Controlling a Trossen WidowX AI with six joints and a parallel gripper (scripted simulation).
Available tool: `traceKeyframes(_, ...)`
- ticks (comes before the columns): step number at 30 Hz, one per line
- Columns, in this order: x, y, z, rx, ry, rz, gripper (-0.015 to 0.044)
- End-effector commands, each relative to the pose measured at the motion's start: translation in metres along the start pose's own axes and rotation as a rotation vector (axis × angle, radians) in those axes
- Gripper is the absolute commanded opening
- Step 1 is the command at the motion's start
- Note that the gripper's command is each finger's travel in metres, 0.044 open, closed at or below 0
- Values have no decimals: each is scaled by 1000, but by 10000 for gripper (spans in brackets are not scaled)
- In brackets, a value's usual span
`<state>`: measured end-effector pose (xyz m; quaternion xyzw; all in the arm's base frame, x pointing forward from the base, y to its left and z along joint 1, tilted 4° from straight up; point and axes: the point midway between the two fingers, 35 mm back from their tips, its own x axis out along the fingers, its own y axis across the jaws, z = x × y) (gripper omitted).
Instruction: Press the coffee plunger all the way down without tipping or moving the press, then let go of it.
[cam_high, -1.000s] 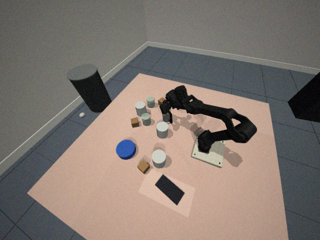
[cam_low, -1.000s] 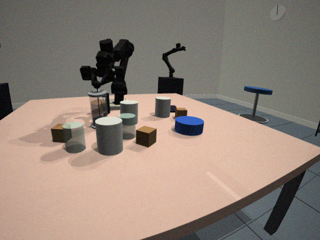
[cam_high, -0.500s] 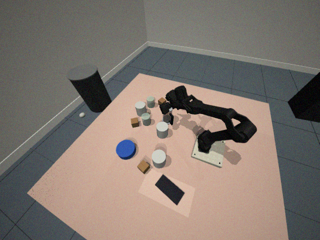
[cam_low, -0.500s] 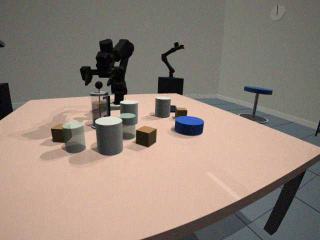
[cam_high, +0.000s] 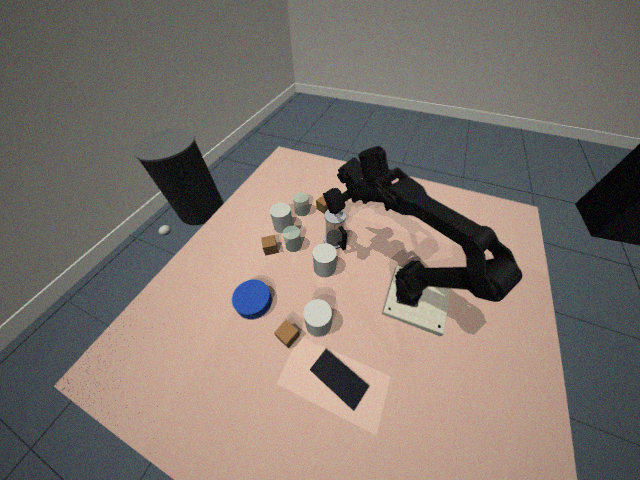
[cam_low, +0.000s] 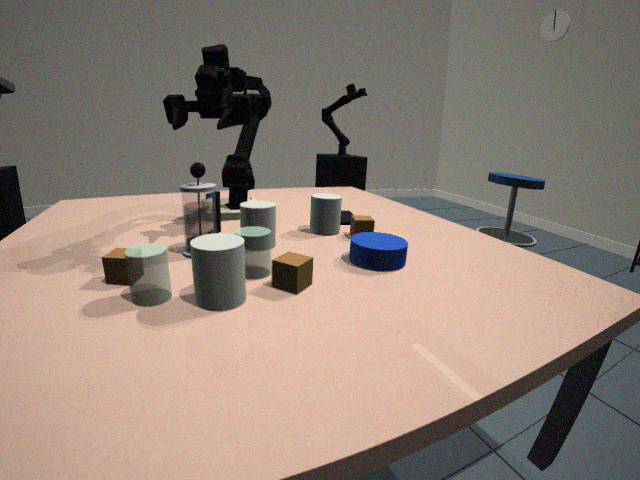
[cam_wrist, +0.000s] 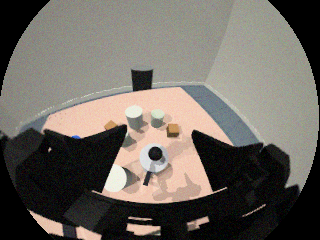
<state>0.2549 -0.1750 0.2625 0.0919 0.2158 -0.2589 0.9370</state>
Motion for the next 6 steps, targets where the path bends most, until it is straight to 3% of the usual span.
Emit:
traceKeyframes(1, 1, 0, -4, -3, 15, 4, 440)
traceKeyframes(6, 1, 0, -4, -3, 15, 4, 440)
